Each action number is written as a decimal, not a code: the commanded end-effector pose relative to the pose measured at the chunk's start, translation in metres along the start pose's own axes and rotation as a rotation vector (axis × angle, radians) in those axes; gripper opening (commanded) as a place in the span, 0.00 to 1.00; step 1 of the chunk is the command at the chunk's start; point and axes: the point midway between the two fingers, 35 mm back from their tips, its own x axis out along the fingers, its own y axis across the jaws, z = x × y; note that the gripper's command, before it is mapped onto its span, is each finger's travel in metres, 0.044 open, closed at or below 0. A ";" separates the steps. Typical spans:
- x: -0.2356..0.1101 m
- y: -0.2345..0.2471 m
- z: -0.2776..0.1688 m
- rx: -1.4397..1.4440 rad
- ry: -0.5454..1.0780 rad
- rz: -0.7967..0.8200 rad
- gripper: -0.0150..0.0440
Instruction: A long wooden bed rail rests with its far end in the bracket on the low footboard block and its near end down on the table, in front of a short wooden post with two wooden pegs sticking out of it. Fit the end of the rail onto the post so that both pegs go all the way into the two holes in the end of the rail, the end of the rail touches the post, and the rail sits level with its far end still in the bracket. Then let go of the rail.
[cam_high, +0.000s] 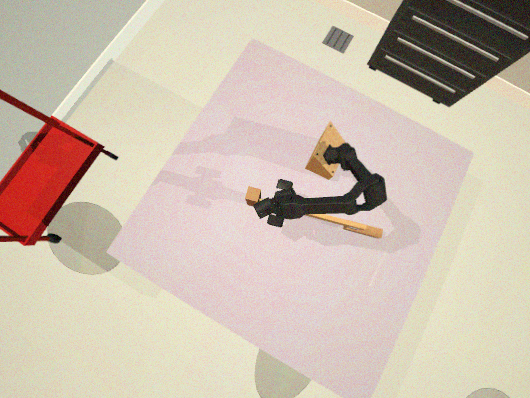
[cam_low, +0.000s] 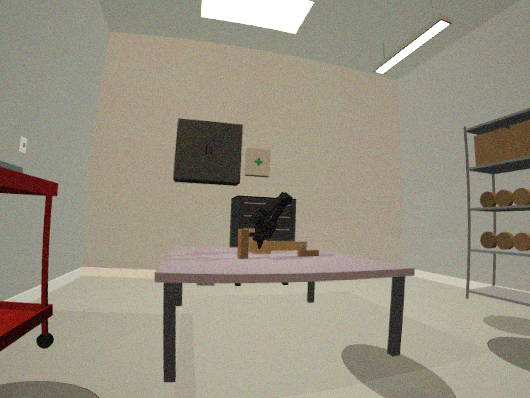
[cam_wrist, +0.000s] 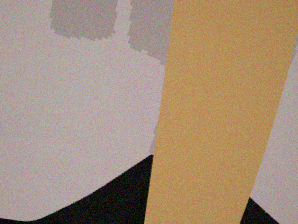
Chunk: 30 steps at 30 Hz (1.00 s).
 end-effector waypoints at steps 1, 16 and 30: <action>-0.002 -0.001 -0.003 -0.002 0.004 -0.005 0.25; -0.002 -0.001 -0.007 -0.002 0.004 -0.005 0.25; -0.002 -0.001 -0.012 -0.002 0.005 -0.005 0.25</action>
